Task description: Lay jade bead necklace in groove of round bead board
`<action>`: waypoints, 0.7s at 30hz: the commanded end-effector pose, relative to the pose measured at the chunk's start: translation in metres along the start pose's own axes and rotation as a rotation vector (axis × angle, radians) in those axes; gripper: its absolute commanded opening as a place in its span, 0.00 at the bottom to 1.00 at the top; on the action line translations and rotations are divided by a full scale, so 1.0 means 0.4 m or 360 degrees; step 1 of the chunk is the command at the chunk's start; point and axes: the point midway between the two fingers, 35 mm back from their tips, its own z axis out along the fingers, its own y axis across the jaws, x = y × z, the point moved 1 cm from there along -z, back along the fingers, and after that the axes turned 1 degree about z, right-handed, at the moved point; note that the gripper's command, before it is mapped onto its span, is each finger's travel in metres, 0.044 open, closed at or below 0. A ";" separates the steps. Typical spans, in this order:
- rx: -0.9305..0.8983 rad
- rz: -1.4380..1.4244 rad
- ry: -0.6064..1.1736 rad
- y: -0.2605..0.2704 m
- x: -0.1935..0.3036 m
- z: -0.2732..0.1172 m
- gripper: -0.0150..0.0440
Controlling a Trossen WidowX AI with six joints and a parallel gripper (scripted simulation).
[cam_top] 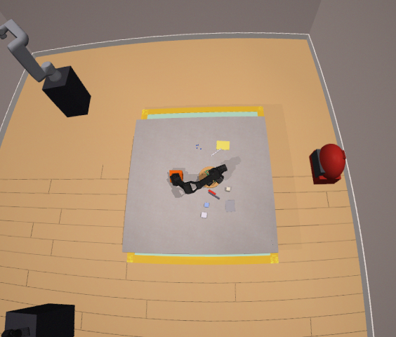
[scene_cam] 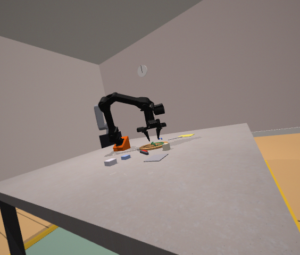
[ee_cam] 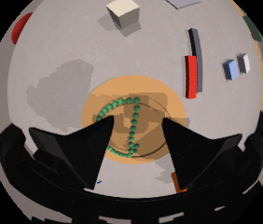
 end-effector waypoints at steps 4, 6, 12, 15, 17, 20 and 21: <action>-0.0008 0.0035 0.0002 0.002 -0.005 0.025 0.46; -0.0015 0.0035 -0.0003 0.004 -0.007 0.005 0.46; -0.0014 0.0035 -0.0003 0.004 -0.007 0.022 0.46; -0.0013 0.0035 -0.0002 0.004 -0.006 0.034 0.46; -0.0012 0.0035 -0.0002 0.004 -0.006 0.042 0.46; -0.0011 0.0035 -0.0001 0.004 -0.006 0.054 0.46; -0.0011 0.0035 -0.0001 0.003 -0.006 0.058 0.46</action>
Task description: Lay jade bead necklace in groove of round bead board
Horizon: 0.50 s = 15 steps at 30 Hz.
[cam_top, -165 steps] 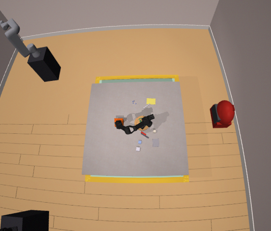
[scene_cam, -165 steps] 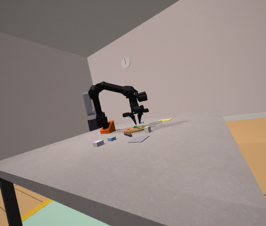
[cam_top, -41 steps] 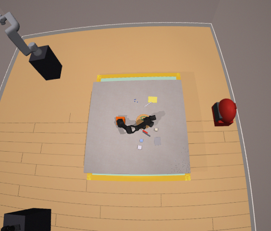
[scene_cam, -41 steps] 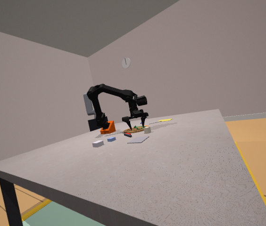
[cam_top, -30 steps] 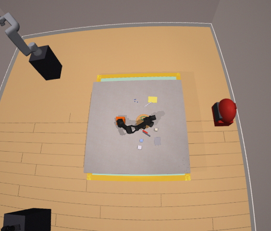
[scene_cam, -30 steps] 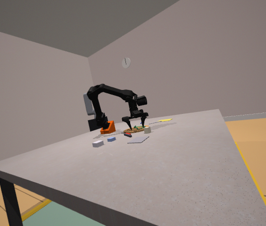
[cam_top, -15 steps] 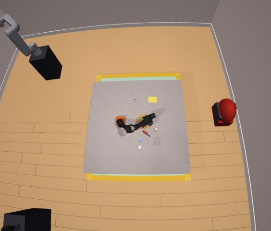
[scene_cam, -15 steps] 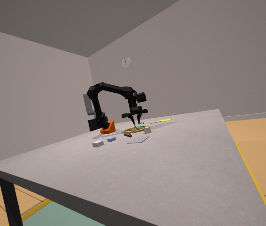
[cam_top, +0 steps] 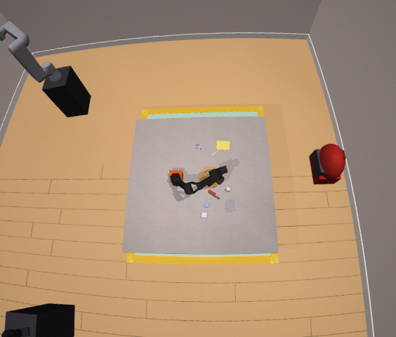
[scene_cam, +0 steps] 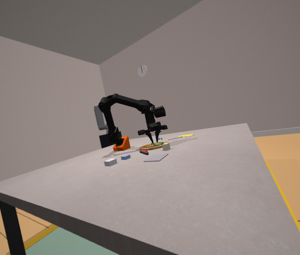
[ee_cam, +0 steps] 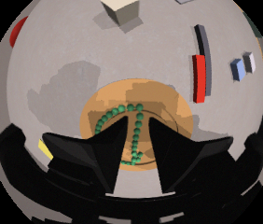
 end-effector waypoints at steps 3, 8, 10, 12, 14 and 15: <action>0.0012 -0.0016 -0.0002 -0.005 0.005 0.026 0.46; 0.0013 -0.0016 -0.0001 -0.006 0.006 0.043 0.46; 0.0014 -0.0016 -0.0001 -0.006 0.006 0.044 0.46; 0.0007 0.0000 0.0003 -0.004 0.001 0.039 0.41; 0.0007 0.0000 0.0003 -0.004 0.001 0.039 0.32; 0.0007 0.0000 0.0003 -0.004 0.001 0.039 0.28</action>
